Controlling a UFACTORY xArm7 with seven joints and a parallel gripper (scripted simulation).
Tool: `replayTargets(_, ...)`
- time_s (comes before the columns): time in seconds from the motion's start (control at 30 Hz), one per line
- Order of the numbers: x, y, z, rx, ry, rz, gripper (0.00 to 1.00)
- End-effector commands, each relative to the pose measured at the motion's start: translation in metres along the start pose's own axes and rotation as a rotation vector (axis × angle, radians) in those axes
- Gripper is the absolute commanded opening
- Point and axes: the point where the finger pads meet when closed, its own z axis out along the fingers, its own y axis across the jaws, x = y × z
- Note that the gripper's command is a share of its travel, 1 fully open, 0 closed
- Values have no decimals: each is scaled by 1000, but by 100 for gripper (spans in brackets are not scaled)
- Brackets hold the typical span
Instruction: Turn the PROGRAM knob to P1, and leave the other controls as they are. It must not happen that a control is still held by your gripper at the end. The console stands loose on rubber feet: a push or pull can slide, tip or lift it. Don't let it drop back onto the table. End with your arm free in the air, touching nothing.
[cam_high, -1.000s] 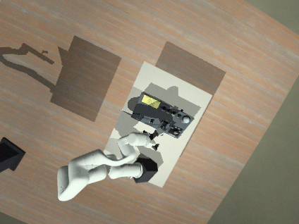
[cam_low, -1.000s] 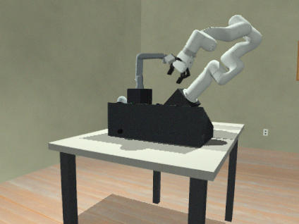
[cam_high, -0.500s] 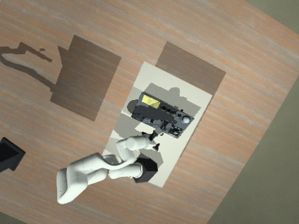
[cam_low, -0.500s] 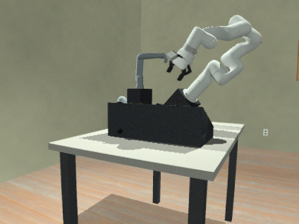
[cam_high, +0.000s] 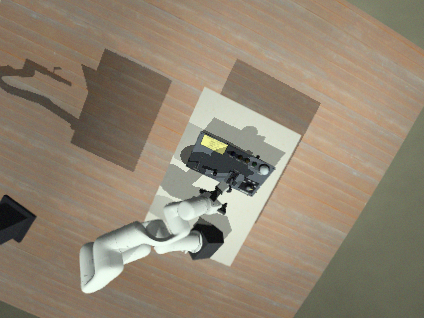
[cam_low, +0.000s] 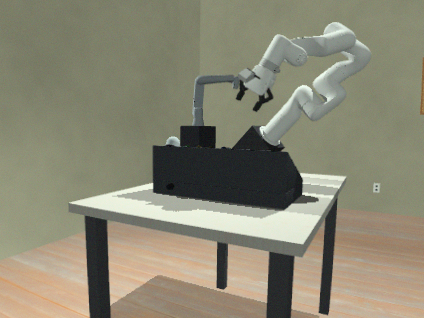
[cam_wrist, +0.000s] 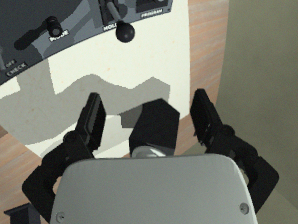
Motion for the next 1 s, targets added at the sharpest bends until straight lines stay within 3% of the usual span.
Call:
replayTargets(0.0,2,1,-4,23,26,-35,100)
replayTargets(0.33,2,1,-4,23,26,-35,100)
replayTargets(0.4,6,4,-14,83,105,-148,100)
replayTargets(0.9,6,4,-14,83,105,-148,100)
replayTargets(0.97,8,5,-20,145,192,-266,100)
